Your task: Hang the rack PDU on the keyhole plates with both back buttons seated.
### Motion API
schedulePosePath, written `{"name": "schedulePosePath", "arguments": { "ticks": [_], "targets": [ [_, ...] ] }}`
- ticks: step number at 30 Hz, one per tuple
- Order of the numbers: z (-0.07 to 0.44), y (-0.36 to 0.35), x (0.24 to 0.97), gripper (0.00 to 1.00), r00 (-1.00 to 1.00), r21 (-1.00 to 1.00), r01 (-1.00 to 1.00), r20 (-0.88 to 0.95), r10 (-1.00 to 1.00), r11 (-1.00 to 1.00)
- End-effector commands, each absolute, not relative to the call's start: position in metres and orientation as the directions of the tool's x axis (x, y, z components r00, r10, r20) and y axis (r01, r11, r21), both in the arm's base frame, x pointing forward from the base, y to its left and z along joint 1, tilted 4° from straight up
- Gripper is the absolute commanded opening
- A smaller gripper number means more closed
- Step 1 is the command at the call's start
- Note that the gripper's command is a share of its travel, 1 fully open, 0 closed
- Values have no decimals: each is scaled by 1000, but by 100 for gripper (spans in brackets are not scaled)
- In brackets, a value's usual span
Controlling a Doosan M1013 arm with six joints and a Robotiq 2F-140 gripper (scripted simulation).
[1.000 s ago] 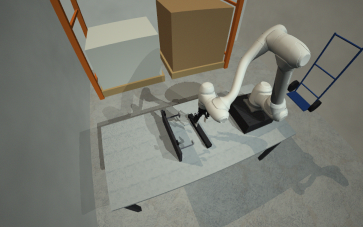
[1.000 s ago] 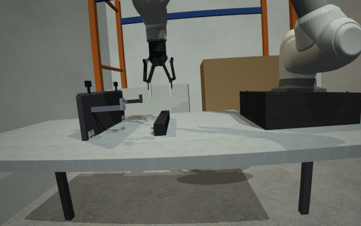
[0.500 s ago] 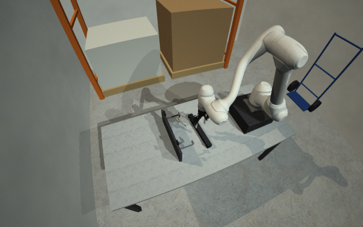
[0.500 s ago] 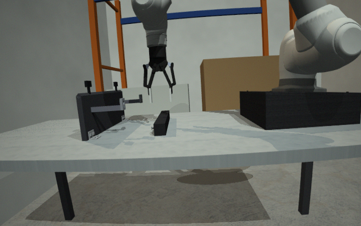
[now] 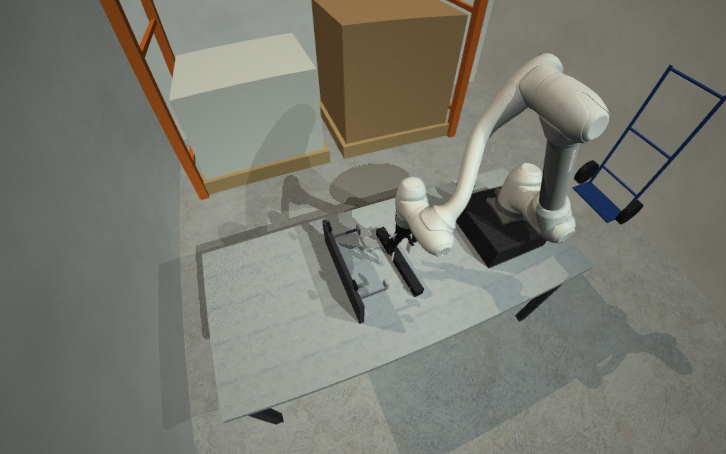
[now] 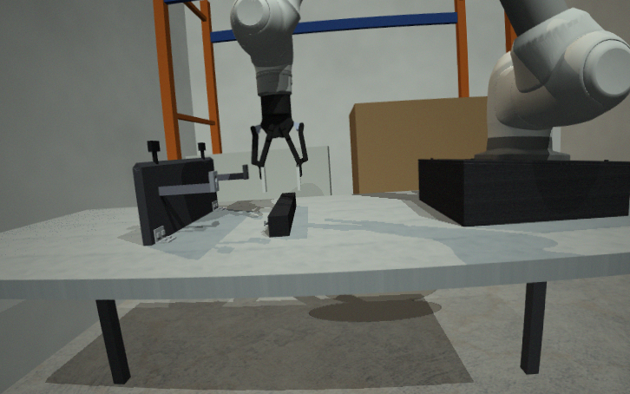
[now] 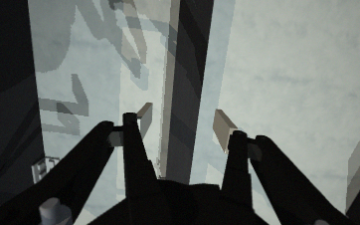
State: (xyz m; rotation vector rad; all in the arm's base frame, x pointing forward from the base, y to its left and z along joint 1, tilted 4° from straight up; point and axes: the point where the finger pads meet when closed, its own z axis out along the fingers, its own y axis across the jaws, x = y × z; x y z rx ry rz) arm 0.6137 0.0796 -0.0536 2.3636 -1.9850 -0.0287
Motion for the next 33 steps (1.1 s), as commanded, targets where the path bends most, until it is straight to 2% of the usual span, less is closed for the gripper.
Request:
{"name": "schedulePosePath", "arguments": {
  "ticks": [1,10,33],
  "targets": [
    [-74,78,611,55,176,59,-983,24,-984,-174],
    [-107,77,609,55,176,59,-983,24,-984,-174],
    [-108,77,609,55,176,59,-983,24,-984,-174]
  ]
}}
